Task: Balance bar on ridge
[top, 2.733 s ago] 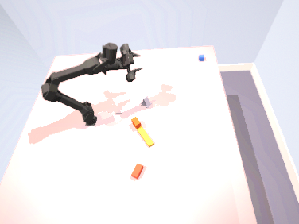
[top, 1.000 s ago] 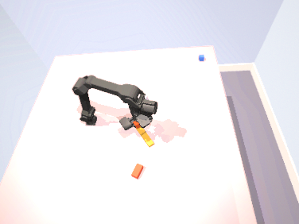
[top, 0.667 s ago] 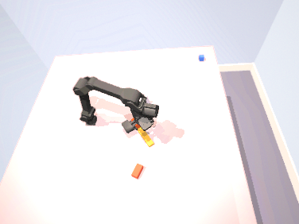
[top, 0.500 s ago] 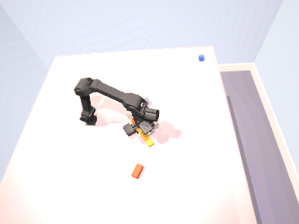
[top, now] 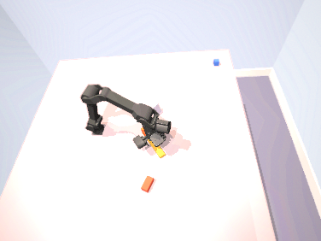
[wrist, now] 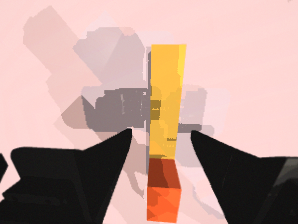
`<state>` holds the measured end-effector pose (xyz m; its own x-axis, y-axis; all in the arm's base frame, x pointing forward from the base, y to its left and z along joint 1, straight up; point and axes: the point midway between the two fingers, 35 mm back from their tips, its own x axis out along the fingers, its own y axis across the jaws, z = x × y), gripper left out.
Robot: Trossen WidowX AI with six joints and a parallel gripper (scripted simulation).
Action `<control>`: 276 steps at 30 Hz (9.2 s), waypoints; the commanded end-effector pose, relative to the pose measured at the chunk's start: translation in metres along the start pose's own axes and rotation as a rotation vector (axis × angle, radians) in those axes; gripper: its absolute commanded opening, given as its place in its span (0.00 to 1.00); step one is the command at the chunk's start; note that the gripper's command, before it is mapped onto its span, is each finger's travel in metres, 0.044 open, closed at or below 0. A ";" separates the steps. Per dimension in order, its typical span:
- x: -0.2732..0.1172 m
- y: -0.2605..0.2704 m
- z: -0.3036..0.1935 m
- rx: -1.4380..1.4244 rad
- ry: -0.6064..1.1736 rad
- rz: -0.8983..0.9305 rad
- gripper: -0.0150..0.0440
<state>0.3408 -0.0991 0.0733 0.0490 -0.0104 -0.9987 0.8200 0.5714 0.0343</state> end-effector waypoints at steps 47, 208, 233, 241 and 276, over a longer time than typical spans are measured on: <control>0.023 -0.004 -0.003 0.005 0.012 -0.014 0.79; -0.097 0.102 -0.092 -0.190 0.020 -0.003 0.25; -0.091 0.139 -0.144 -0.271 0.025 0.002 0.25; -0.078 0.140 -0.145 -0.272 0.025 0.002 0.25; -0.058 0.139 -0.145 -0.272 0.025 0.002 0.25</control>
<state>0.3702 0.1005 0.1314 0.0383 0.0115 -0.9992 0.6336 0.7729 0.0332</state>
